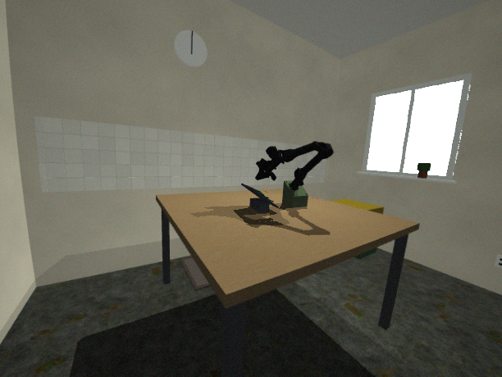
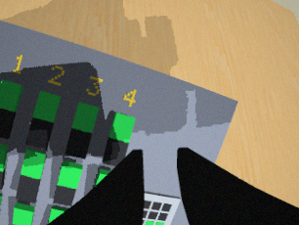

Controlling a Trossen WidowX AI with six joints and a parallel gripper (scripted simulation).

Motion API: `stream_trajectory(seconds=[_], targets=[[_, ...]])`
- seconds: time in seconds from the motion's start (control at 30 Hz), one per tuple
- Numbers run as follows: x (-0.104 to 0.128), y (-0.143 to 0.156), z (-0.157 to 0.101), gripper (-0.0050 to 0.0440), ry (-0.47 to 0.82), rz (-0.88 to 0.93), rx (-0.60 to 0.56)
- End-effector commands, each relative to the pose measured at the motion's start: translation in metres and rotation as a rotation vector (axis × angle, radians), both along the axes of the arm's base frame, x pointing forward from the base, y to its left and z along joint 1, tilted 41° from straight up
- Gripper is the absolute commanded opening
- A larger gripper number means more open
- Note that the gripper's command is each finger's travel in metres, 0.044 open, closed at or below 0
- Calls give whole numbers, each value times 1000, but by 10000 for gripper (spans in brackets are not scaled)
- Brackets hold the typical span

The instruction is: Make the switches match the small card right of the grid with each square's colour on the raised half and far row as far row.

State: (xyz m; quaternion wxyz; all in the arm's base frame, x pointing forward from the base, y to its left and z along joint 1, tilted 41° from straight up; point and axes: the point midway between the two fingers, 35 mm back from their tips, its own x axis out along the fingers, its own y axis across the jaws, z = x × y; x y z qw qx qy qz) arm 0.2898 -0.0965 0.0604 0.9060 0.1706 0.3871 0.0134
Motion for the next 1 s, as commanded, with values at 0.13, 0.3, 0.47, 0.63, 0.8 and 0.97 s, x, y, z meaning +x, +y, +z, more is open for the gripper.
stream_trajectory(seconds=[0.13, 0.3, 0.47, 0.63, 0.8, 0.97], targets=[[-53, 2, -56, 0, 146, -73, 385], [-57, 2, -59, 0, 152, -83, 421], [-48, 19, -82, 0, 152, -83, 421], [-47, 20, -84, 0, 152, -83, 421], [-47, 20, -84, 0, 152, -83, 421], [-47, 20, -84, 0, 152, -83, 421]])
